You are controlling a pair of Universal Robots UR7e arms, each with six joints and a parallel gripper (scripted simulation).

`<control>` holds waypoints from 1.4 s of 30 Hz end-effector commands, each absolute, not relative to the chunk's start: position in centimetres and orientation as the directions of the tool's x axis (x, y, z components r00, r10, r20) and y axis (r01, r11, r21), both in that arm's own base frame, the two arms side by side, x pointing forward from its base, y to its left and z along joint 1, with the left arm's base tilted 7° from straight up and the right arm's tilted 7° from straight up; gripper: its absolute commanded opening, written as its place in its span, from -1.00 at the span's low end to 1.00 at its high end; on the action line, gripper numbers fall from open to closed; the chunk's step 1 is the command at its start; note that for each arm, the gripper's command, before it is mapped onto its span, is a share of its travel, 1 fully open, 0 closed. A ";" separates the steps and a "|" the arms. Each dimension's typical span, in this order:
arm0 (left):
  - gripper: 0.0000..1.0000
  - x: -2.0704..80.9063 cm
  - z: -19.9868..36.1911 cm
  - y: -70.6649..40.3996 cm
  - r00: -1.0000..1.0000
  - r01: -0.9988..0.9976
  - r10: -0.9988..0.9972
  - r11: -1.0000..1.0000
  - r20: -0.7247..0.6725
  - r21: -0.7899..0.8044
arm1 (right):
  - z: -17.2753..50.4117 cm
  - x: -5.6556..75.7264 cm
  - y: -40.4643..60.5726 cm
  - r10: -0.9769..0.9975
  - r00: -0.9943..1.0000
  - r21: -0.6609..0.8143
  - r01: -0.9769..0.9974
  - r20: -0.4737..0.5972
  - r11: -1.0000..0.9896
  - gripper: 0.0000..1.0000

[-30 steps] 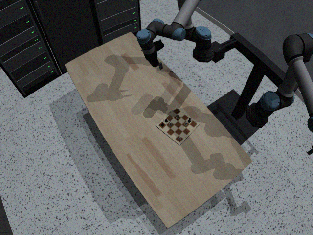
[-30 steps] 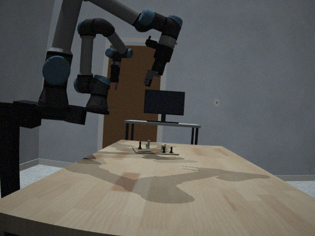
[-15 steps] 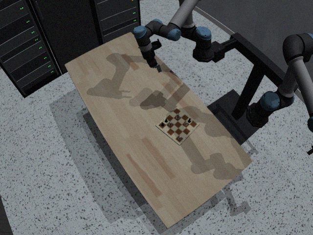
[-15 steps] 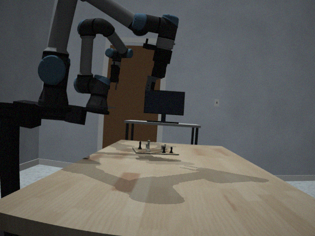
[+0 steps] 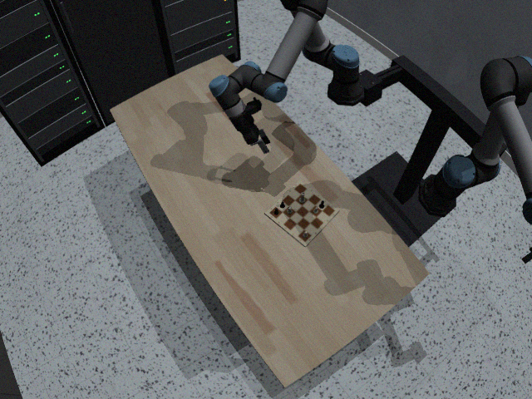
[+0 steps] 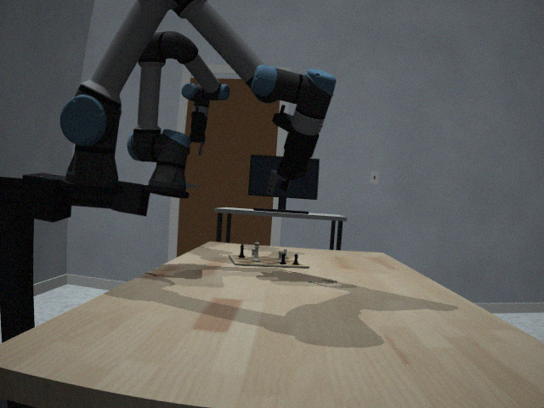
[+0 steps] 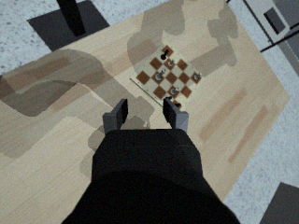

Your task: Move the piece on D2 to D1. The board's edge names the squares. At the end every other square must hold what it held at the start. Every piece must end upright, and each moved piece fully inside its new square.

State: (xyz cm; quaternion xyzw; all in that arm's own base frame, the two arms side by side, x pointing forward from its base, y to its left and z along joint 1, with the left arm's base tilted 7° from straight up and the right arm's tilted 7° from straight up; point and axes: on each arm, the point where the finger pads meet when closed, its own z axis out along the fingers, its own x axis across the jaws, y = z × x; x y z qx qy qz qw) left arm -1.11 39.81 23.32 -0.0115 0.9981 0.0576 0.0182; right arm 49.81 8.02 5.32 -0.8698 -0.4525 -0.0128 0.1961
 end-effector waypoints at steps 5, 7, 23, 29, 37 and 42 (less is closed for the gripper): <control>1.00 -1.1 23.4 39.8 -0.999 -0.025 -0.021 0.993 -0.038 0.116 | 0.3 52.5 9.7 0.638 0.744 -0.458 0.645 0.198 -0.611 1.00; 1.00 -1.1 23.4 39.8 -0.999 -0.025 -0.021 0.993 -0.038 0.116 | -1.0 53.0 10.0 0.597 0.780 -0.492 0.601 0.190 -0.630 1.00; 1.00 -1.1 23.4 39.8 -0.999 -0.025 -0.021 0.993 -0.038 0.116 | -8.1 55.1 11.0 0.364 0.926 -0.660 0.335 0.099 -0.672 1.00; 1.00 -1.1 23.4 39.8 -0.999 -0.025 -0.021 0.993 -0.038 0.116 | -10.0 55.4 11.0 0.304 0.950 -0.698 0.260 0.064 -0.667 1.00; 1.00 -1.1 23.4 39.8 -0.999 -0.025 -0.021 0.993 -0.038 0.116 | -11.2 55.6 11.0 0.267 0.963 -0.720 0.213 0.040 -0.661 1.00; 1.00 -1.1 23.4 39.8 -0.999 -0.025 -0.021 0.993 -0.038 0.116 | -11.7 55.6 11.0 0.251 0.968 -0.729 0.192 0.029 -0.657 1.00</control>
